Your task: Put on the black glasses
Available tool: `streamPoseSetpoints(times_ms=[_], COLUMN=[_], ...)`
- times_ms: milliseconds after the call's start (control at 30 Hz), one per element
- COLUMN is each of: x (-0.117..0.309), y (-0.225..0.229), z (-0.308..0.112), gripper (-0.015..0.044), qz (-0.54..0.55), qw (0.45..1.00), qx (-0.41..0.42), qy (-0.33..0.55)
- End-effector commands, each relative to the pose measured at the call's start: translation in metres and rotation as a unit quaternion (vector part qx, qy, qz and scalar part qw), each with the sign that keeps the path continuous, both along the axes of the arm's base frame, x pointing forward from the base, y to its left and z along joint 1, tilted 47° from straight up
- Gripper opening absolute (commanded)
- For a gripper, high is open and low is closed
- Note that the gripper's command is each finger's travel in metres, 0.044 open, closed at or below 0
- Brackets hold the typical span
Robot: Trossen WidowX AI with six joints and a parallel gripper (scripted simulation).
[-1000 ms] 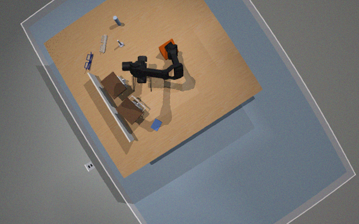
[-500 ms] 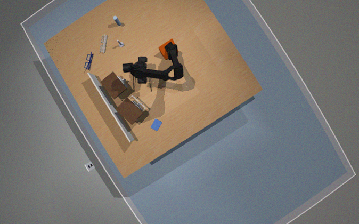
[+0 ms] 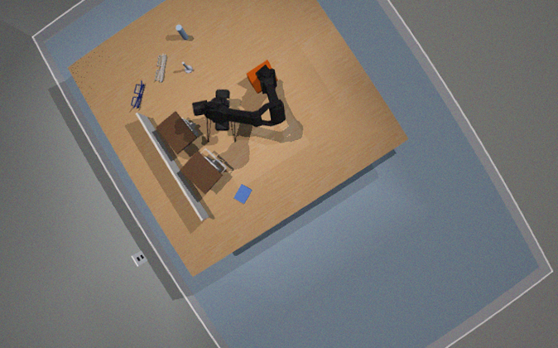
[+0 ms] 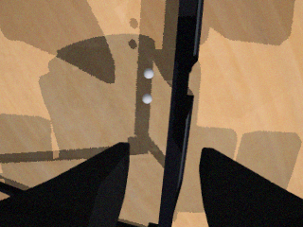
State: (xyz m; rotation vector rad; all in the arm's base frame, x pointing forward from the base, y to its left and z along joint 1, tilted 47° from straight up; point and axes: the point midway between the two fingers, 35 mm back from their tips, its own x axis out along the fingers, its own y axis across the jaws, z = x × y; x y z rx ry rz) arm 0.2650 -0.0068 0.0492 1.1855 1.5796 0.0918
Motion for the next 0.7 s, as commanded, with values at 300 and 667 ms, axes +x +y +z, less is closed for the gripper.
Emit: streamPoseSetpoints(times_ms=[300,667], x=[0.0005,0.0005], y=[0.0108,0.0108], z=[-0.0092,-0.0092], gripper=[0.0133,0.006], qz=[0.0,0.0], qw=[1.0,1.0], qx=[0.001,0.001], qy=[0.0,0.0])
